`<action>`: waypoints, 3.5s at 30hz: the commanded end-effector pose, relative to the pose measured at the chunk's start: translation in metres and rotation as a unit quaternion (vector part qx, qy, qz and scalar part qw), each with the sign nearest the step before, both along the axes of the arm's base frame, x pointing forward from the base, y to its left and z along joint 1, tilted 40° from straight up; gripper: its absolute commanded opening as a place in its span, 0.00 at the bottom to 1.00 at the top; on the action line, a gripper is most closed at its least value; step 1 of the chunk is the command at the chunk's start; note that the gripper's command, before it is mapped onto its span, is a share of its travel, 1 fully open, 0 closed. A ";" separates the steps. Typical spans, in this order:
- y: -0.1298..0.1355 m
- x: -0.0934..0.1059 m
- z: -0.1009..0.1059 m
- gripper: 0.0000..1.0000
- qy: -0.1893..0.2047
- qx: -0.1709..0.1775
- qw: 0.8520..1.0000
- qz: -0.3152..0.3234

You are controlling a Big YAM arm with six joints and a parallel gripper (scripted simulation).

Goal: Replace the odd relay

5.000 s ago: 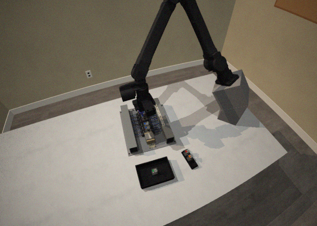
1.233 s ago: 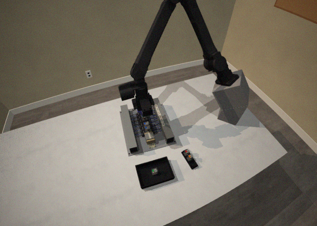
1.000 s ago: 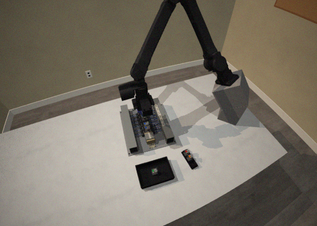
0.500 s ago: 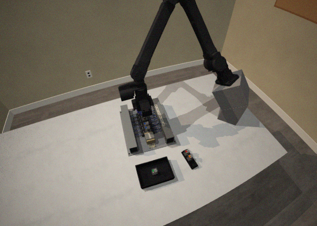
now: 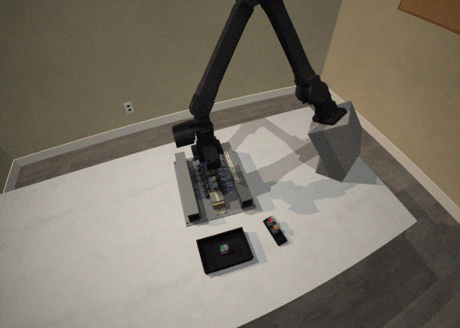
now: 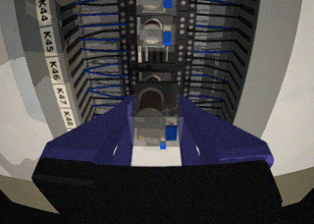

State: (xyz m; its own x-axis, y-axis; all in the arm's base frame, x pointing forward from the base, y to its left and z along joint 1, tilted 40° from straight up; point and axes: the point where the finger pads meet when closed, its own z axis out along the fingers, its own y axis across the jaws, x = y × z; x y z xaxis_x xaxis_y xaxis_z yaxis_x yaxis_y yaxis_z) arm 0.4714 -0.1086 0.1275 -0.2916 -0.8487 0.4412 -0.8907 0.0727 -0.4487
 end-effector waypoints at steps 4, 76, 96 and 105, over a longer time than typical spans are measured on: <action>0.008 0.022 0.022 0.00 -0.032 -0.001 0.999 0.011; 0.005 0.022 0.021 0.00 -0.036 -0.001 0.999 0.009; -0.003 0.020 0.004 0.00 -0.021 -0.001 1.000 0.005; -0.004 0.019 -0.001 0.00 -0.019 -0.001 1.000 0.006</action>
